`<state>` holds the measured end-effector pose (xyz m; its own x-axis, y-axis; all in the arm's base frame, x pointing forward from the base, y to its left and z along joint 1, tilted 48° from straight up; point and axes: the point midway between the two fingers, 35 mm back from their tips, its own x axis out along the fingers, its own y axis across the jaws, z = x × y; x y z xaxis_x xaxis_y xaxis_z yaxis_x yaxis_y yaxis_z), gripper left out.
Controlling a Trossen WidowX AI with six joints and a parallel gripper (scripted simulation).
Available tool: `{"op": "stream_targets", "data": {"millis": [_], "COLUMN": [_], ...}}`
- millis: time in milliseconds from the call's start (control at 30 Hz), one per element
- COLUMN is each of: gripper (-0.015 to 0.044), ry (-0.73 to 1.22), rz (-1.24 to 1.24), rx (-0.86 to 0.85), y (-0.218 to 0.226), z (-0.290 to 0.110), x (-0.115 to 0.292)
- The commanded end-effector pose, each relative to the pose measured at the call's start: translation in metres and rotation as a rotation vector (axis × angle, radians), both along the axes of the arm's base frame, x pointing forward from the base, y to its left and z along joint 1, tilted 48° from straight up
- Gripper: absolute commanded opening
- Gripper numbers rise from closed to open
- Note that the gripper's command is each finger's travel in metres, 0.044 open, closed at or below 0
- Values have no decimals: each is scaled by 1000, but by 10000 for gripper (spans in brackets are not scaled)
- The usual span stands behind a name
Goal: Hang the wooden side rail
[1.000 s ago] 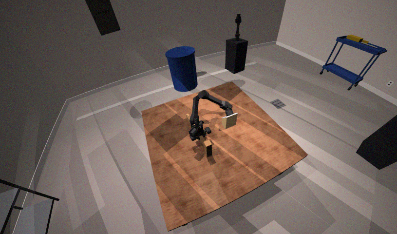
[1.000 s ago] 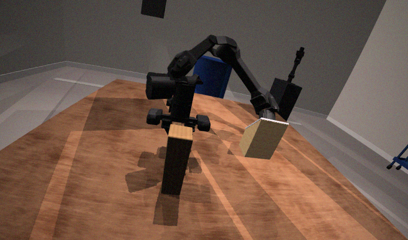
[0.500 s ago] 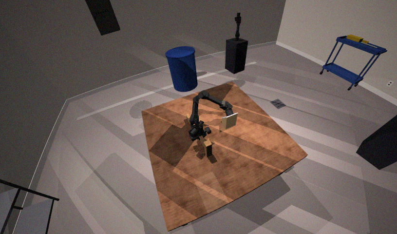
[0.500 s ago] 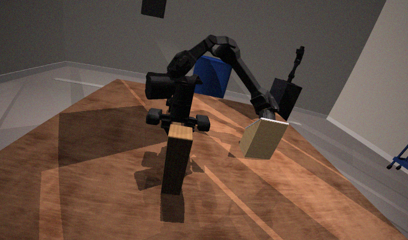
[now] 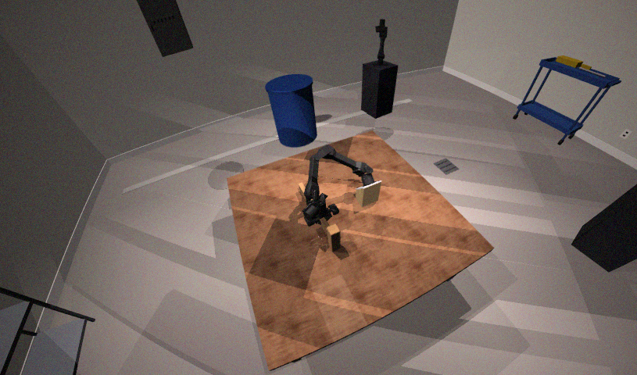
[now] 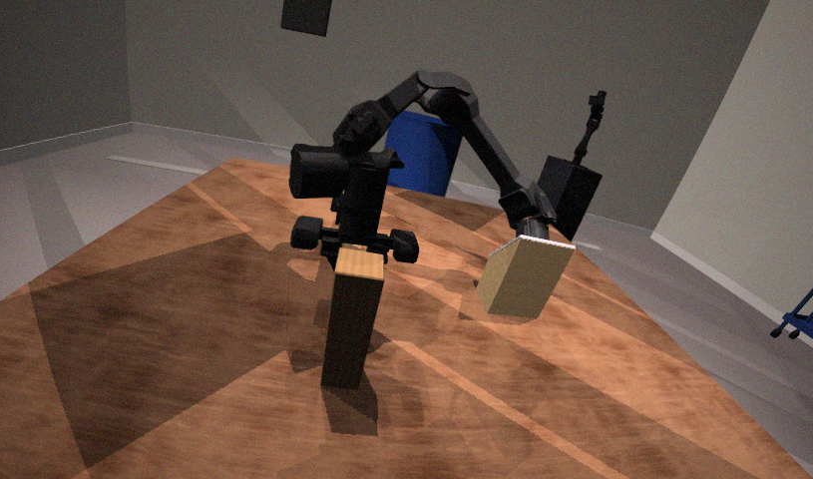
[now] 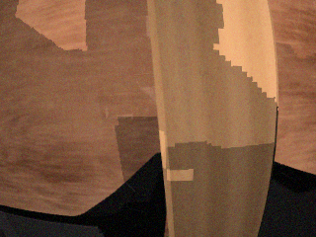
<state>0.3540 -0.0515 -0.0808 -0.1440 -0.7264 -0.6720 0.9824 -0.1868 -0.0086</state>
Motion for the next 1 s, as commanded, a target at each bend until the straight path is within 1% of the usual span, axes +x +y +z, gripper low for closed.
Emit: {"op": "stream_targets", "data": {"millis": [0, 967], "gripper": [0, 0], "ry": [-7, -7], "rz": [7, 7], "rx": [2, 3], "y": [4, 6], "z": [0, -3], "x": [1, 1]}}
